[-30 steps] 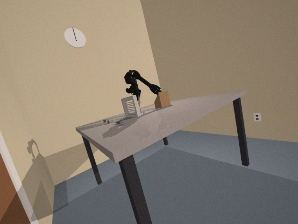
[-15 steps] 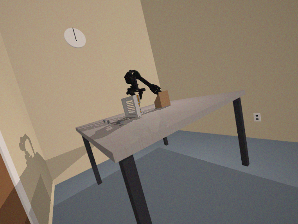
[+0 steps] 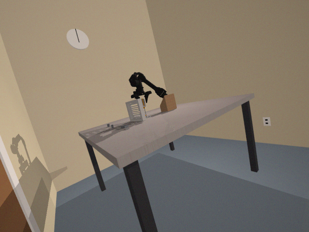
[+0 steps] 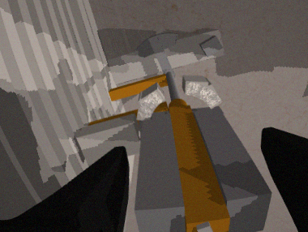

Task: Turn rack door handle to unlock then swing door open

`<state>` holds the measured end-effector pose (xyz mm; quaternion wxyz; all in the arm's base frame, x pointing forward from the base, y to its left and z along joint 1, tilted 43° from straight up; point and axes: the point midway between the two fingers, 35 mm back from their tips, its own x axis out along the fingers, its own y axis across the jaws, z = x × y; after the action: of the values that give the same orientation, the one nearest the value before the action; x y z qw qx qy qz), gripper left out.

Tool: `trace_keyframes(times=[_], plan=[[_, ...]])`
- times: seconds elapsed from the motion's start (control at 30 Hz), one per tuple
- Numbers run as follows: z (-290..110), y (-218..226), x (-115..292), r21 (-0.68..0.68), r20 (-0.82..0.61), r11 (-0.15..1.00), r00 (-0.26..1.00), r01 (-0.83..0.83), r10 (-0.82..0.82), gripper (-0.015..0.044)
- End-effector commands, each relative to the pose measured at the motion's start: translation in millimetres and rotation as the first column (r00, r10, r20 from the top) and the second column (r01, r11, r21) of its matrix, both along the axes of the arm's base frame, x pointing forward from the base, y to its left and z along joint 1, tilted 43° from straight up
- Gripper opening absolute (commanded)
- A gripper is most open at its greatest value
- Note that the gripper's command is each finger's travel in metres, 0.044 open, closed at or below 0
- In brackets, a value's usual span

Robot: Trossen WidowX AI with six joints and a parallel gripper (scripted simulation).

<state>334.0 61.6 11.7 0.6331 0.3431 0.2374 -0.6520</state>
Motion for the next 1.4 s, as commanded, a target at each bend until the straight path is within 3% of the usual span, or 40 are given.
trace_keyframes(times=[0.0,1.37], plan=[[0.4,-3.4,2.5,-0.004,0.019,1.0,1.0,0.017,-0.017,0.0275],[0.4,-3.4,2.5,-0.004,0.019,1.0,1.0,0.017,-0.017,0.001]])
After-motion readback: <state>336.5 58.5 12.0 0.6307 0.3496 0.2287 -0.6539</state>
